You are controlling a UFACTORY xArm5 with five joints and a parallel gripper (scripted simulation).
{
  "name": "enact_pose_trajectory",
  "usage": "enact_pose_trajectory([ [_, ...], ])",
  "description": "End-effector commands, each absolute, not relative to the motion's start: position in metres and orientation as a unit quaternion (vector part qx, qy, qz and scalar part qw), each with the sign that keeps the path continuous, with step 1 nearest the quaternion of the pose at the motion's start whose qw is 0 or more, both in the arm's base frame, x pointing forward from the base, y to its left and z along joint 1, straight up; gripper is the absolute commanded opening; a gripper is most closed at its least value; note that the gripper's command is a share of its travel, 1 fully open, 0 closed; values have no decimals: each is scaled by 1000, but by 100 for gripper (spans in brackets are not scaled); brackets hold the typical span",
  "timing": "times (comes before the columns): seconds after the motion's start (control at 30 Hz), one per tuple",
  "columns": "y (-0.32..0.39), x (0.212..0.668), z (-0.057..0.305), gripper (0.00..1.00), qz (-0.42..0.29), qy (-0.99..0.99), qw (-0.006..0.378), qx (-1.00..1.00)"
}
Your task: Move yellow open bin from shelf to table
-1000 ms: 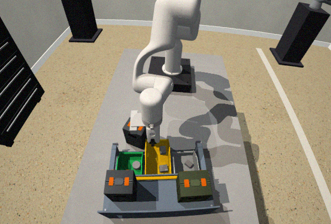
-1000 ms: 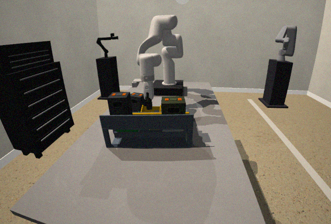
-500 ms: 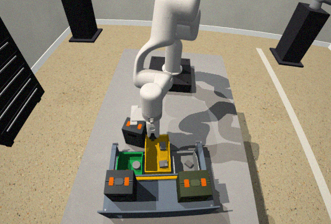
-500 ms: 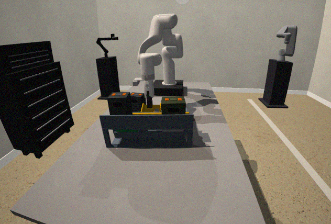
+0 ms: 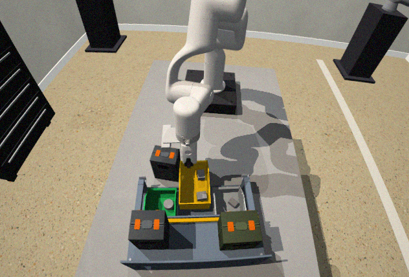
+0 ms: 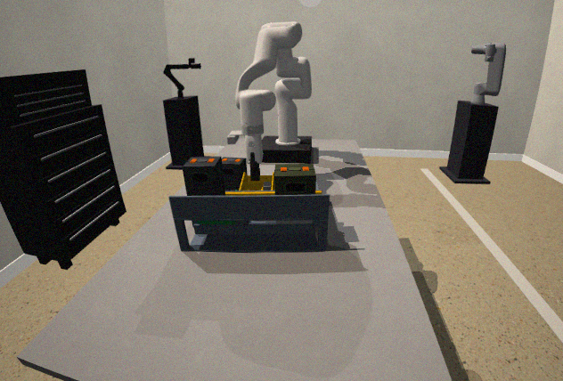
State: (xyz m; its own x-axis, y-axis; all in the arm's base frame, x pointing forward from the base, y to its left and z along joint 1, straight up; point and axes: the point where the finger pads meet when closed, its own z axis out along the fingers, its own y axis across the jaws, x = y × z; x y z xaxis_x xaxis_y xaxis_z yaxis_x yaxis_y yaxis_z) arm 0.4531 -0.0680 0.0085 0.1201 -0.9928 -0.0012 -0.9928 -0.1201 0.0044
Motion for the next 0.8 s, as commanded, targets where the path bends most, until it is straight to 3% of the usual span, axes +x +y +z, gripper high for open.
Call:
enact_pose_trajectory([
  [0.0,-69,448,10,0,1,-663,2,748],
  [0.77,-73,413,10,0,1,-663,2,748],
])
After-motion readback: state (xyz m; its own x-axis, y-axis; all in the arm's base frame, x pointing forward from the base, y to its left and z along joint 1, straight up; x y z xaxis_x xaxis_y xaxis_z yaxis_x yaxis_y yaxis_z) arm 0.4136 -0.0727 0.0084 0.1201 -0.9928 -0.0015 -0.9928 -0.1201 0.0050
